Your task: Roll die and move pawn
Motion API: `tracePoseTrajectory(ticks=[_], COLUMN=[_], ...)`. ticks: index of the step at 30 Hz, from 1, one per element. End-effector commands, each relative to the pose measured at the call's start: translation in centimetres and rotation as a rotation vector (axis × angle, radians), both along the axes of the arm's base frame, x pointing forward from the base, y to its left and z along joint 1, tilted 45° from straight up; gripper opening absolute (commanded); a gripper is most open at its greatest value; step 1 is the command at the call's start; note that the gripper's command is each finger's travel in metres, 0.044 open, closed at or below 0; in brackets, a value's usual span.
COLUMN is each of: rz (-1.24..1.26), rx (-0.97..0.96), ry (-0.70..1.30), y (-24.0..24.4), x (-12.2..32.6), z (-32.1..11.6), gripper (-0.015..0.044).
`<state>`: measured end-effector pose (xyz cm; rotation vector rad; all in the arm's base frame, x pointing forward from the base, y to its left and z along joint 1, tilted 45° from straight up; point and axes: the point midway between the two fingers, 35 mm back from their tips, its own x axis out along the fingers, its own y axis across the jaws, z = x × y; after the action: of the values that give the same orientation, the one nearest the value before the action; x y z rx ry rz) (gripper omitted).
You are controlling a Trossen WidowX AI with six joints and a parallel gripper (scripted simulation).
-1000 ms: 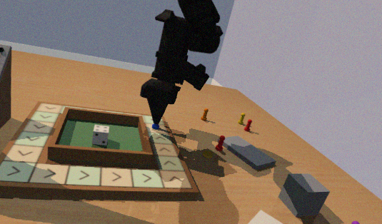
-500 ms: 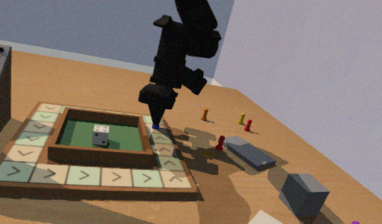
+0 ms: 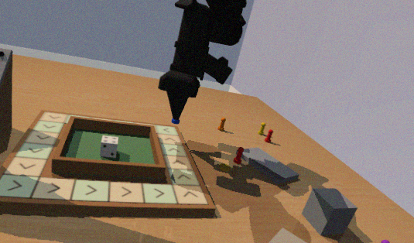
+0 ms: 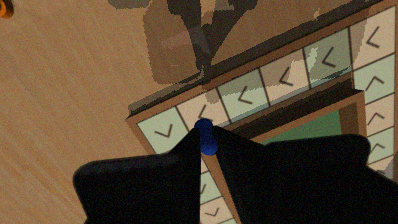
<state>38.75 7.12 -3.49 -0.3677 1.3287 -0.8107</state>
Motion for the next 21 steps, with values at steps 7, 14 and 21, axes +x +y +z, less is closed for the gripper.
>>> tracePoseTrajectory(ticks=[7,14,21], rz=[0.000,-0.002,-0.002], rx=[0.007,0.004,0.003], ry=[-0.001,0.001,0.001], y=[3.6,5.8,6.3], x=[0.0,-0.5,-1.2], z=[3.4,5.9,5.9], gripper=[0.0000,0.0000,0.0000])
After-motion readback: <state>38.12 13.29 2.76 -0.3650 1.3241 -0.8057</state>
